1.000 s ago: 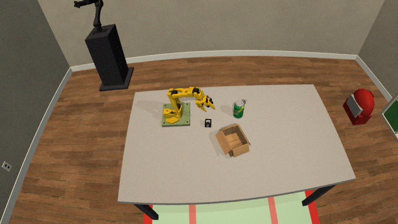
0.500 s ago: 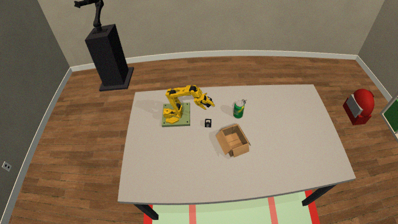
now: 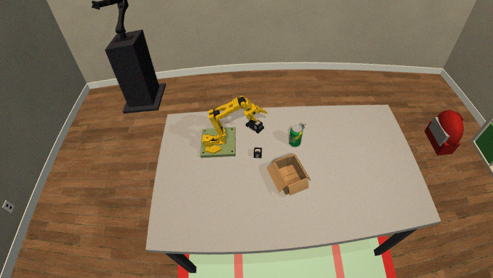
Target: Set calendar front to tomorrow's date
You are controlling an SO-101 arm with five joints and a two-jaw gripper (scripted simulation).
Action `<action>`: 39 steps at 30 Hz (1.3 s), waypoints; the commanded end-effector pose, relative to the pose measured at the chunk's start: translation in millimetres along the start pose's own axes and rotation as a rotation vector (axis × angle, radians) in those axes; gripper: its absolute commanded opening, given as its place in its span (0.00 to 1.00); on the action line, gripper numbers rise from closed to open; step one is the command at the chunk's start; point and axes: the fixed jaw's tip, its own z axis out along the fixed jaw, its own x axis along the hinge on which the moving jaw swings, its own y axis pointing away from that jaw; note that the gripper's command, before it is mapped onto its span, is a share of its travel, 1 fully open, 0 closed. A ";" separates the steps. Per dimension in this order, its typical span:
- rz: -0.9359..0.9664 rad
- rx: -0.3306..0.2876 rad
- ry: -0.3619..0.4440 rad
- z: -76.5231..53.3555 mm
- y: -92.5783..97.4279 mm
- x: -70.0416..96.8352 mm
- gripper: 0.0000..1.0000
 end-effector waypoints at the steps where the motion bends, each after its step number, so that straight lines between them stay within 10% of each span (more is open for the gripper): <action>1: -0.191 0.007 -0.087 2.3 -16.2 -37.6 0.35; 7: -0.363 0.029 -0.159 1.0 -24.2 -73.4 0.35; 19: -0.382 0.002 -0.170 6.3 -22.5 -77.8 0.35; 39: -0.412 -0.438 -0.232 82.5 28.5 -88.5 0.35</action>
